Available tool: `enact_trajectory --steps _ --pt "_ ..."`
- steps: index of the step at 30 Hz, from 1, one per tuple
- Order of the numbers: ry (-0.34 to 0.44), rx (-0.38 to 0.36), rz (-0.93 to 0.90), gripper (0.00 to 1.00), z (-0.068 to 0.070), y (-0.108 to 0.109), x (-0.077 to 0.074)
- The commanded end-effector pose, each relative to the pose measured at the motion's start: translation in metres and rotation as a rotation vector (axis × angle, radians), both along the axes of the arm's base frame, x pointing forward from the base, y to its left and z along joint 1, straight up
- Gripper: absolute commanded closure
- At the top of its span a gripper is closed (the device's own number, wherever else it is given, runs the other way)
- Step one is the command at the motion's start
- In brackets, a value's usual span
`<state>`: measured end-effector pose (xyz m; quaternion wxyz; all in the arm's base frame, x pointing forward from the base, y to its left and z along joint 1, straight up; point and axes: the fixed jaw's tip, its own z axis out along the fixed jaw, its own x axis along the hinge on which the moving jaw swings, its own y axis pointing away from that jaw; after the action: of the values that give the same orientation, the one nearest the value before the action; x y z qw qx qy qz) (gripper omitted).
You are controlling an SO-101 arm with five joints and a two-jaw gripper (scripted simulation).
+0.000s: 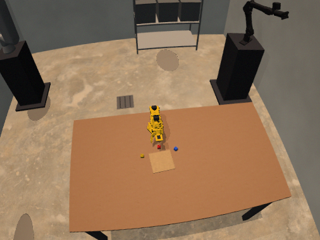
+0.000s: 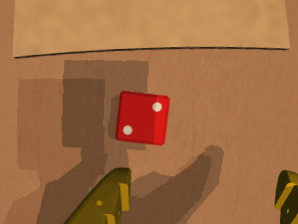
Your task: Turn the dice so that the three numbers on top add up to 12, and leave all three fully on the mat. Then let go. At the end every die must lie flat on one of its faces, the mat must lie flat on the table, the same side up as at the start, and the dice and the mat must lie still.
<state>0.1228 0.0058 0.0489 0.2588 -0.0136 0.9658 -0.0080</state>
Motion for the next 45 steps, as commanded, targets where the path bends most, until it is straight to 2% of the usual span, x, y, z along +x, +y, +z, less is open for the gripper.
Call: enact_trajectory --steps 1,19,20,45 --pt "-0.044 0.008 0.012 0.72 0.0044 0.0029 -0.0008" --pt "-0.044 0.008 0.012 0.72 0.0044 0.0029 -0.0008" --pt "-0.011 0.016 -0.003 0.72 -0.0024 0.0029 -0.0033" --pt "-0.011 0.016 -0.003 0.72 -0.0024 0.0029 -0.0033"
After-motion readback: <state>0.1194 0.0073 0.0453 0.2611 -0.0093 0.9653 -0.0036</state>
